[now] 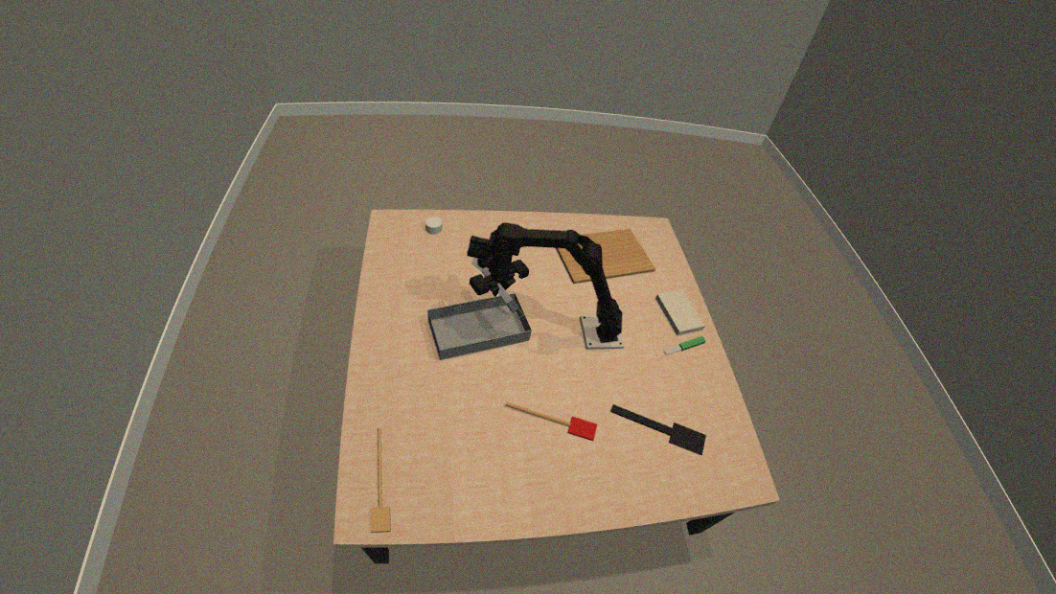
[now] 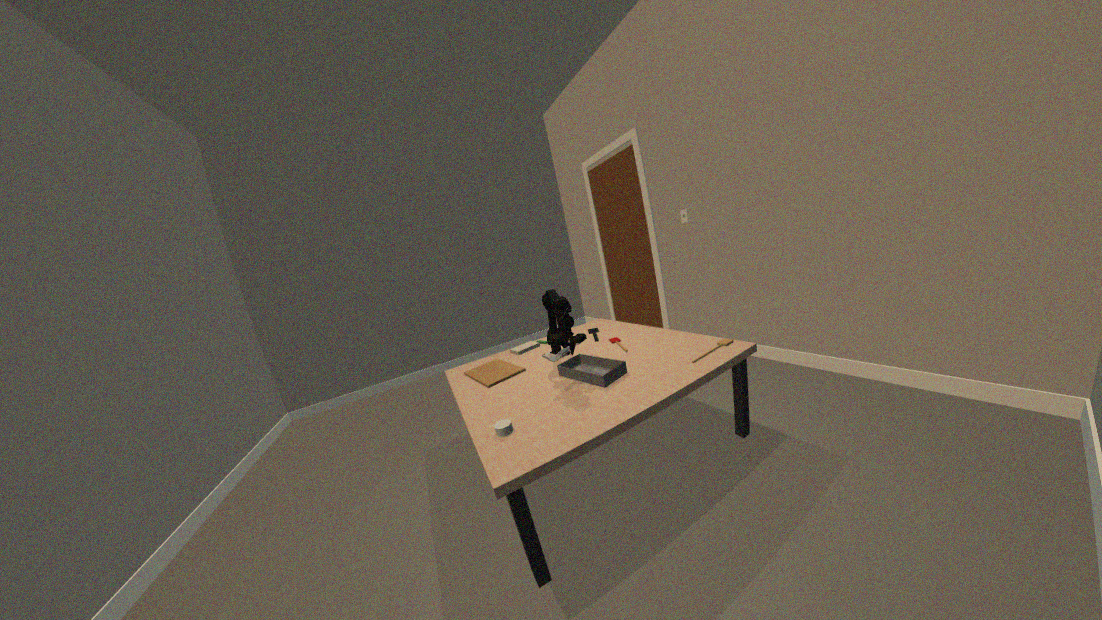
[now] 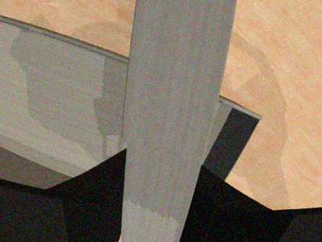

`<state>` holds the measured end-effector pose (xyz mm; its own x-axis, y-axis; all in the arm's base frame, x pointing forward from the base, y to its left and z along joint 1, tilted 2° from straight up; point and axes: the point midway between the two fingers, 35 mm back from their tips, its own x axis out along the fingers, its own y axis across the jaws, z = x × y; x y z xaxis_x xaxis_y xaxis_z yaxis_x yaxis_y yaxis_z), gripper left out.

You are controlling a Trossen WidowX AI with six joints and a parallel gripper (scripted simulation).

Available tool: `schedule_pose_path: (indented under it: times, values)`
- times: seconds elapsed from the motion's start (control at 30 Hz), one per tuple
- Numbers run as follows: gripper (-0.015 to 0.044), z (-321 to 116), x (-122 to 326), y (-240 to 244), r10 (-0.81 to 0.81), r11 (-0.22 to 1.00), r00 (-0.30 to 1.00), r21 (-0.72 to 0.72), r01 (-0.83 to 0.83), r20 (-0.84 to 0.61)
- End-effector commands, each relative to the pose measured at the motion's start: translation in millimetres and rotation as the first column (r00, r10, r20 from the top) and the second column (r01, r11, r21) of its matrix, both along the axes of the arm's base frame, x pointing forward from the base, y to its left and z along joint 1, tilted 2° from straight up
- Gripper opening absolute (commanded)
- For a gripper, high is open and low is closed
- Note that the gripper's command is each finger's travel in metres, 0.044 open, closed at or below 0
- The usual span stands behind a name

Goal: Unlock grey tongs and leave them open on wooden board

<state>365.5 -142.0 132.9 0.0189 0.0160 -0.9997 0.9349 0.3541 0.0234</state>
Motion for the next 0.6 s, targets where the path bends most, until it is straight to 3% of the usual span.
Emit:
schedule_pose_path:
  times: [0.0, 0.57]
  values:
    - [-0.0150, 7, -11, -29, 0.059, 0.998, 0.998, -0.011, -0.059, 0.002]
    - [-0.0150, 25, -71, -124, 0.261, 0.965, 0.965, -0.025, -0.261, -0.002]
